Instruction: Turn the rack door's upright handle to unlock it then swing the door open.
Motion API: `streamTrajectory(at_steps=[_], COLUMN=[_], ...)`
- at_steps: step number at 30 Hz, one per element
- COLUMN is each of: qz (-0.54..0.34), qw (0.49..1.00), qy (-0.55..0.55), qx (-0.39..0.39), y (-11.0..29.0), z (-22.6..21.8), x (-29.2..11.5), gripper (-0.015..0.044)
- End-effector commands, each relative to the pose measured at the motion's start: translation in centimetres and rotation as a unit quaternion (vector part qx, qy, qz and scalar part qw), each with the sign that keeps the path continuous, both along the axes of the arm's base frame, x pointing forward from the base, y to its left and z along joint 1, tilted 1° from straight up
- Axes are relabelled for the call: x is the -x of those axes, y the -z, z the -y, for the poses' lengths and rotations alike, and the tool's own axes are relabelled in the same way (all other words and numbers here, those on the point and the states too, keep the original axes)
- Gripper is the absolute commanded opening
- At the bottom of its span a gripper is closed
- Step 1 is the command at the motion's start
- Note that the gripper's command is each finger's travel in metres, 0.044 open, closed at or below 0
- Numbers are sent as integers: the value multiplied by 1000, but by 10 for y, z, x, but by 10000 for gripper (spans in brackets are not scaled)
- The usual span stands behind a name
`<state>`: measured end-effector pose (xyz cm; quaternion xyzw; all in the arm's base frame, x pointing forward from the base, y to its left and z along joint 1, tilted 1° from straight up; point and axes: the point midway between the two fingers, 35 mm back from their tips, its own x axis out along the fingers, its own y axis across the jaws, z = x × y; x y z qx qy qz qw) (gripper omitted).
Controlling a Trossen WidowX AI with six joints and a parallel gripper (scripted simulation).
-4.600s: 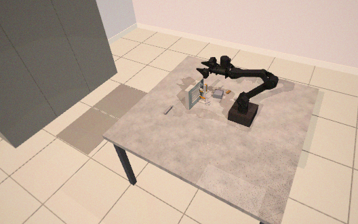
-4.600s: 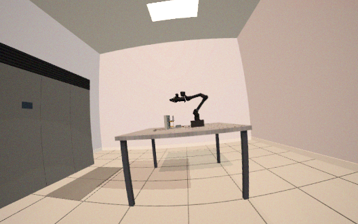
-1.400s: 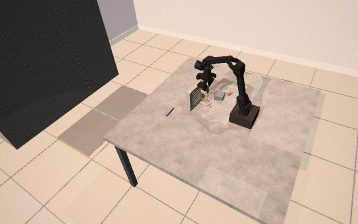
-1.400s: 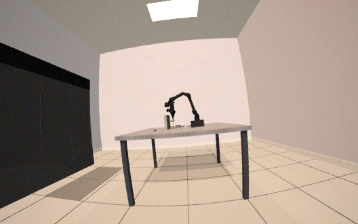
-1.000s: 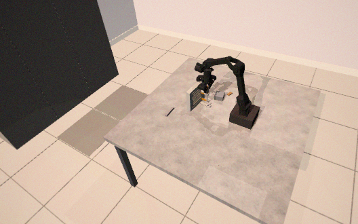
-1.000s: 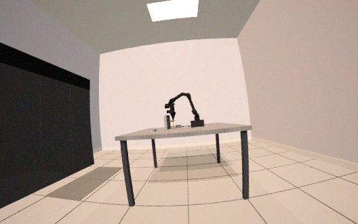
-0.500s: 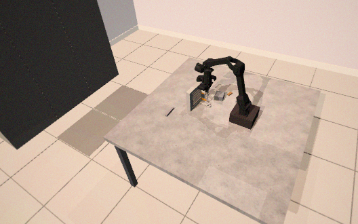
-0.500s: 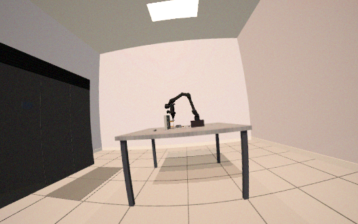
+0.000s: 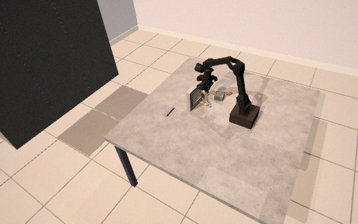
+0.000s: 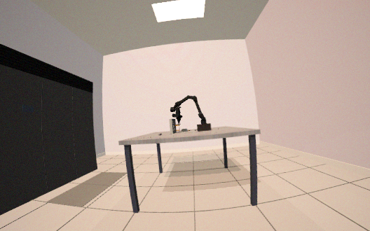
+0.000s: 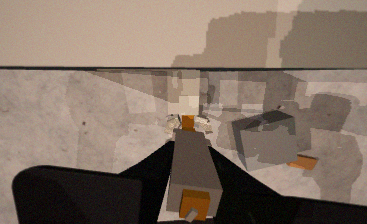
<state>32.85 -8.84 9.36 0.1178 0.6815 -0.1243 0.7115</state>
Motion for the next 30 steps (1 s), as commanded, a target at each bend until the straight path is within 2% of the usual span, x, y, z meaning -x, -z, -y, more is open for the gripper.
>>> streamTrajectory(at_steps=[1, 8, 15, 22, 30], qz=[2, 5, 7, 10, 12], qw=[996, 967, 909, 825, 698], qy=[84, 253, 415, 565, 716], qx=[-3, -10, -17, -23, -29], y=[0, 0, 0, 0, 0], z=[0, 0, 0, 0, 0], x=[0, 0, 0, 0, 0], gripper=[16, 16, 16, 16, 16])
